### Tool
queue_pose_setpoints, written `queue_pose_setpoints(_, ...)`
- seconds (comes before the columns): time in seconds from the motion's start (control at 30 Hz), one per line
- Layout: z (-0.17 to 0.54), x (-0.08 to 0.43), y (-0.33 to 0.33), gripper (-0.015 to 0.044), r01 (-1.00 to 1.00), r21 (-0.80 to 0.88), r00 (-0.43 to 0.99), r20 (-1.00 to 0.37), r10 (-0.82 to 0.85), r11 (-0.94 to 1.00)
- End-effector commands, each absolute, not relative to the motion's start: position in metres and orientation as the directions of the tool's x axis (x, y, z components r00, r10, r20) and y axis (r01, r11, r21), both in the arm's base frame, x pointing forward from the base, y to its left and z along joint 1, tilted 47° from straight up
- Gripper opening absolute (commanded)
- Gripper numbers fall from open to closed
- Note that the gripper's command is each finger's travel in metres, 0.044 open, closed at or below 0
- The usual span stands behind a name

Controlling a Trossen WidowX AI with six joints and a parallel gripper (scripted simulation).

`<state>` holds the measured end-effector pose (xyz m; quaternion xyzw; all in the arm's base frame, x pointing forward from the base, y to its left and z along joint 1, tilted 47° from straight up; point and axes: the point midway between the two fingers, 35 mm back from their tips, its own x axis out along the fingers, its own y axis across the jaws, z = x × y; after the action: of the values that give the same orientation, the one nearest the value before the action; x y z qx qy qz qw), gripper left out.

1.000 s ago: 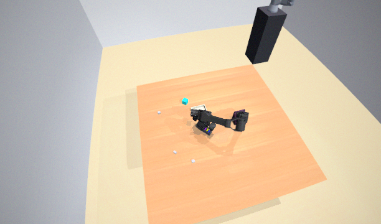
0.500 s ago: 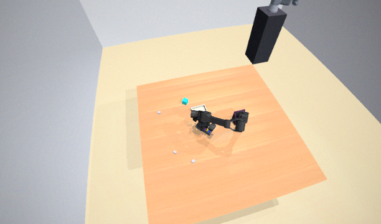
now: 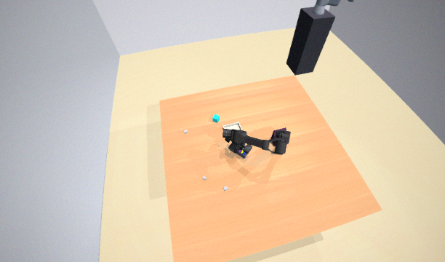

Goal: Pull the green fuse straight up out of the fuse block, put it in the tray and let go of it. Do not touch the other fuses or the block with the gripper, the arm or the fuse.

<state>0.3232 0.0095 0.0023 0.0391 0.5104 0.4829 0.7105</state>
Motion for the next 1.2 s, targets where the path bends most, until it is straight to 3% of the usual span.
queue_pose_setpoints(0.0,0.003,0.323,0.008,0.0,-0.647,0.548,0.013,-0.688,0.726,0.531)
queue_pose_setpoints(1.17,0.015,0.324,-0.005,0.0,-0.645,0.549,0.014,-0.687,0.726,0.532)
